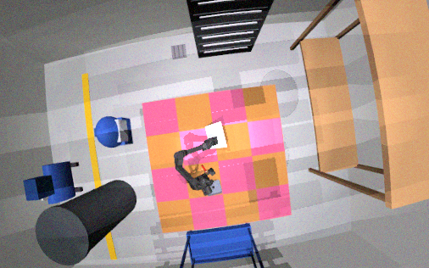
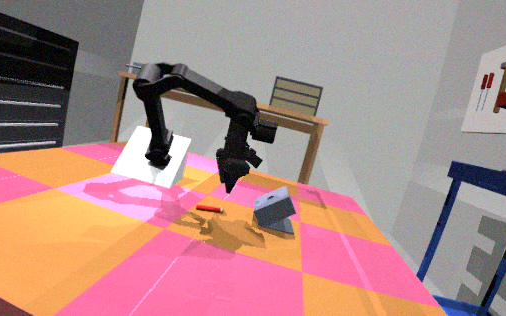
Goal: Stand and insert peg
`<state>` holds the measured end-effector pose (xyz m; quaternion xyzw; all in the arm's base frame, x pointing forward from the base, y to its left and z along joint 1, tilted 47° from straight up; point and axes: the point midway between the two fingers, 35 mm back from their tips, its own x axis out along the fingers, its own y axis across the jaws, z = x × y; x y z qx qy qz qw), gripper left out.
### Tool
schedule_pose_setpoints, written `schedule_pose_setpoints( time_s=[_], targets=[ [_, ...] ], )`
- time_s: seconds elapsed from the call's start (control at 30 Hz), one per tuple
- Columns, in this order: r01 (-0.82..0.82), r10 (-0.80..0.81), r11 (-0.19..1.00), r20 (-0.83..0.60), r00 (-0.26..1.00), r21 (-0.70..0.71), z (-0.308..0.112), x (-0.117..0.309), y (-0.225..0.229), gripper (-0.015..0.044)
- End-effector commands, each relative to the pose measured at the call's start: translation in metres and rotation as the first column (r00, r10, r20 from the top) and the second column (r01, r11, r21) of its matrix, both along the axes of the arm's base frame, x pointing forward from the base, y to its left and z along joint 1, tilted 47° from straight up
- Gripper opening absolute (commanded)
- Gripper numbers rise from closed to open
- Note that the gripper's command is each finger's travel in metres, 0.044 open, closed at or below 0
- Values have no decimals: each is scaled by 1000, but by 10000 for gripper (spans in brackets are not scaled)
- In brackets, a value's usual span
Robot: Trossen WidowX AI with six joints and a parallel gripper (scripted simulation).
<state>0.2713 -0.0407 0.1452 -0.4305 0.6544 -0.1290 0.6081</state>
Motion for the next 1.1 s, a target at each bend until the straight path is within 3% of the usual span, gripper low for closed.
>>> schedule_pose_setpoints(
  time_s=[0.0, 1.07],
  targets=[
    [1, -1, 1000, -7, 1000, -1, -6, 0, -3, 440],
    [1, -1, 1000, -5, 1000, -1, -40, 6, -40, 440]
  ],
)
